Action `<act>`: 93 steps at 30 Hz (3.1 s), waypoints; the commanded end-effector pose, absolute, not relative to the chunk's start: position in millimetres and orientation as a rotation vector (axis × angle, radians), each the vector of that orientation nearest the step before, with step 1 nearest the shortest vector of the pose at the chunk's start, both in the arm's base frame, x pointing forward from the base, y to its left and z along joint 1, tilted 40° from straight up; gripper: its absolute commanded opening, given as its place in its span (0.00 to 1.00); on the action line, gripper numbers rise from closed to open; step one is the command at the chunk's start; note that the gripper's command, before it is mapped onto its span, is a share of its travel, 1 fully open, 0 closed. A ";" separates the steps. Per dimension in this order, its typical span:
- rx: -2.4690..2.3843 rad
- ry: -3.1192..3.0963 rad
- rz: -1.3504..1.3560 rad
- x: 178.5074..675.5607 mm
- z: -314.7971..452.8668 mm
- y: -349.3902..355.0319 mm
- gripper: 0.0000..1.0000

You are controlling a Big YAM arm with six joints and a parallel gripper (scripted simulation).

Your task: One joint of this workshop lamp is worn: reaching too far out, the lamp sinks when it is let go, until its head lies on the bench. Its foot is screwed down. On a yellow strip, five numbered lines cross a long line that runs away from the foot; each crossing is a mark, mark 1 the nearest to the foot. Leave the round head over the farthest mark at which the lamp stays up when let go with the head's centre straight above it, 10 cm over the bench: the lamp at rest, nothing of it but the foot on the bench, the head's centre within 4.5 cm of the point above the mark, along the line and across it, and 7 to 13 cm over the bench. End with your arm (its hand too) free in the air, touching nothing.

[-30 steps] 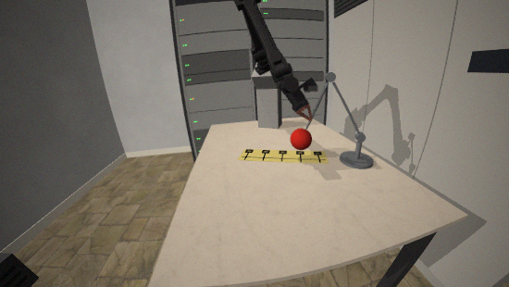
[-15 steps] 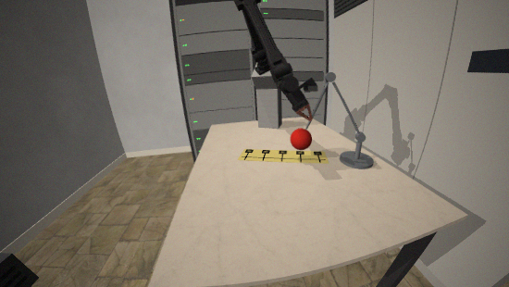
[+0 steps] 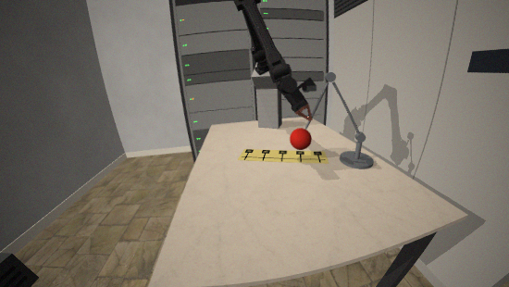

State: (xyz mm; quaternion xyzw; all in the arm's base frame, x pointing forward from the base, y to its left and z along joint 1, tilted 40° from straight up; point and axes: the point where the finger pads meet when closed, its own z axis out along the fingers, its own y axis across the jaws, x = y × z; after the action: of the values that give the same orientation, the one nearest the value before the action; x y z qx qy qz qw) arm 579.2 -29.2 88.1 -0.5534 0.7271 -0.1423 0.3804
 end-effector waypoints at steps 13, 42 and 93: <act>-1.413 1.860 -0.384 561.5 92.8 -72.3 0.00; -1.421 1.858 -0.383 554.6 94.8 -89.9 0.00; -1.421 1.858 -0.383 552.6 99.3 -93.8 0.00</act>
State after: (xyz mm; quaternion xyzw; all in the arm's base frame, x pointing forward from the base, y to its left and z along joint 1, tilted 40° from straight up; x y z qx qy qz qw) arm 561.0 -75.9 81.0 -0.5640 0.7229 -0.1320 0.3768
